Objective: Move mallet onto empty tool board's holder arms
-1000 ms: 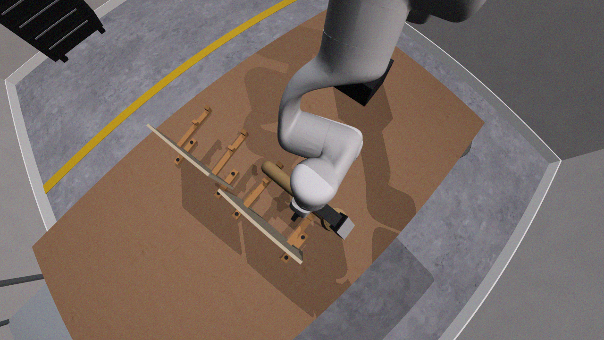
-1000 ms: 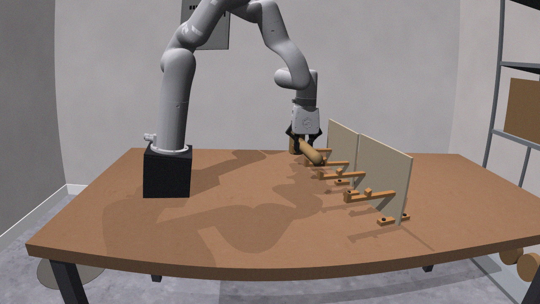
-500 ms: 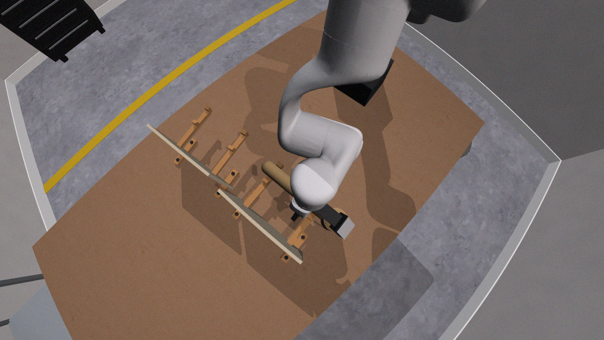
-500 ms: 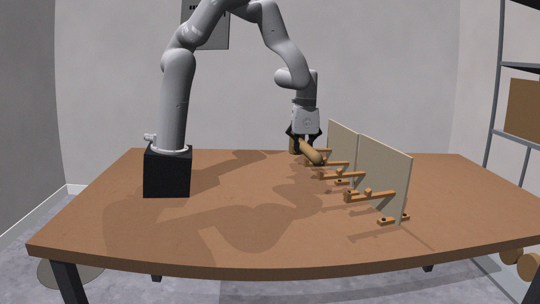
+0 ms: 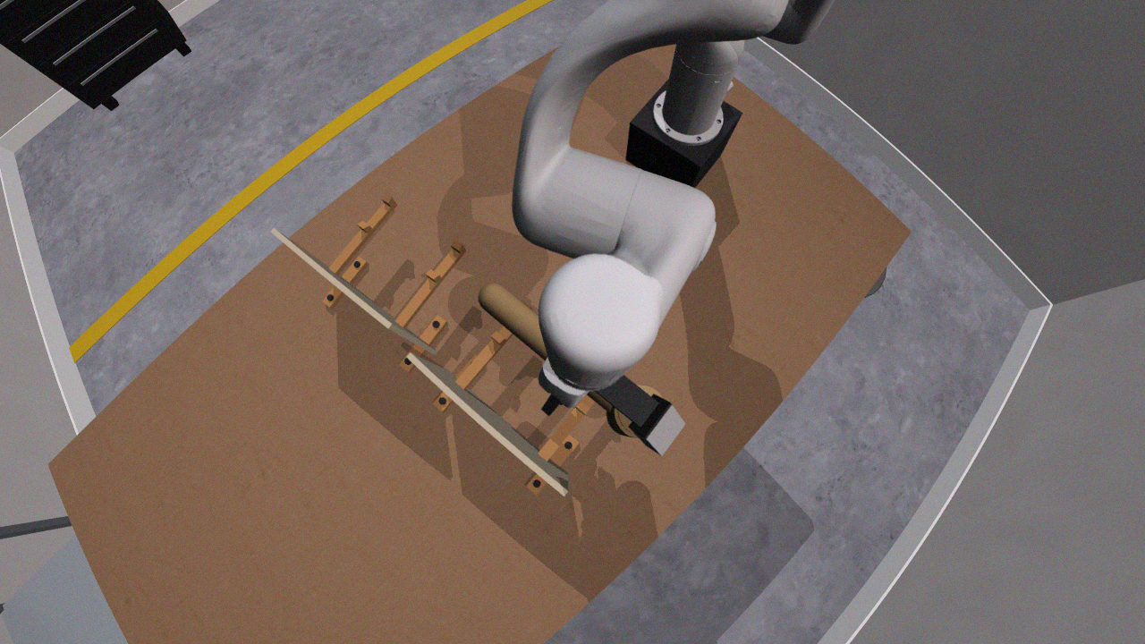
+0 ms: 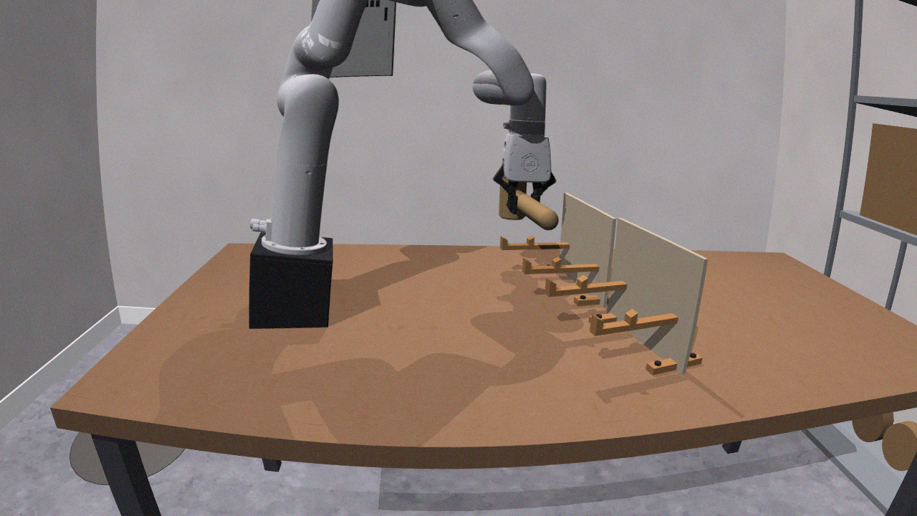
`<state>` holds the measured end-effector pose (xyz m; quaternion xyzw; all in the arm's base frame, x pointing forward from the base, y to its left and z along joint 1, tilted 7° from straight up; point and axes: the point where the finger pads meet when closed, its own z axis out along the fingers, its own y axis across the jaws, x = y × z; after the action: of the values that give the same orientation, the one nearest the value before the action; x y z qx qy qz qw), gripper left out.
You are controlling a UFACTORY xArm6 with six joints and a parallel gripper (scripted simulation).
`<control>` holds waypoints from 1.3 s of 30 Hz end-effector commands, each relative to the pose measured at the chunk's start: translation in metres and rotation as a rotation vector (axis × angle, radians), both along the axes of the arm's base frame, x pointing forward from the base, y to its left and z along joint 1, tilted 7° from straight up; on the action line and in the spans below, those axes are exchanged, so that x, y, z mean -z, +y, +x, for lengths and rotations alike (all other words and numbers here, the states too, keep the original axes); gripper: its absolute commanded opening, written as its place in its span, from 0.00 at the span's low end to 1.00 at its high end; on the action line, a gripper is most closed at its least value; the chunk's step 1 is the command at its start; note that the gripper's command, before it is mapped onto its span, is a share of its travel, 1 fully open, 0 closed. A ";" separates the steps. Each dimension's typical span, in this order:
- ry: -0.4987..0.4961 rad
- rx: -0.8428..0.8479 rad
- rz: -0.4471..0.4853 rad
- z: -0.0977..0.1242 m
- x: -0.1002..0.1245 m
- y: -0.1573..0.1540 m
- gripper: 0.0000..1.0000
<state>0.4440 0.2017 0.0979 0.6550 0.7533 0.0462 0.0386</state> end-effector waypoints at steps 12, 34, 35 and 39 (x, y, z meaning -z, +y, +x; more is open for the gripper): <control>0.005 0.001 -0.002 0.024 -0.024 -0.073 0.00; 0.006 0.001 -0.001 0.044 -0.029 -0.227 0.00; 0.005 0.001 -0.001 0.044 -0.030 -0.234 0.00; 0.004 0.001 0.000 0.043 -0.030 -0.249 0.00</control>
<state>0.4854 -0.0266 0.1255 0.6569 0.7520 0.0409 0.0373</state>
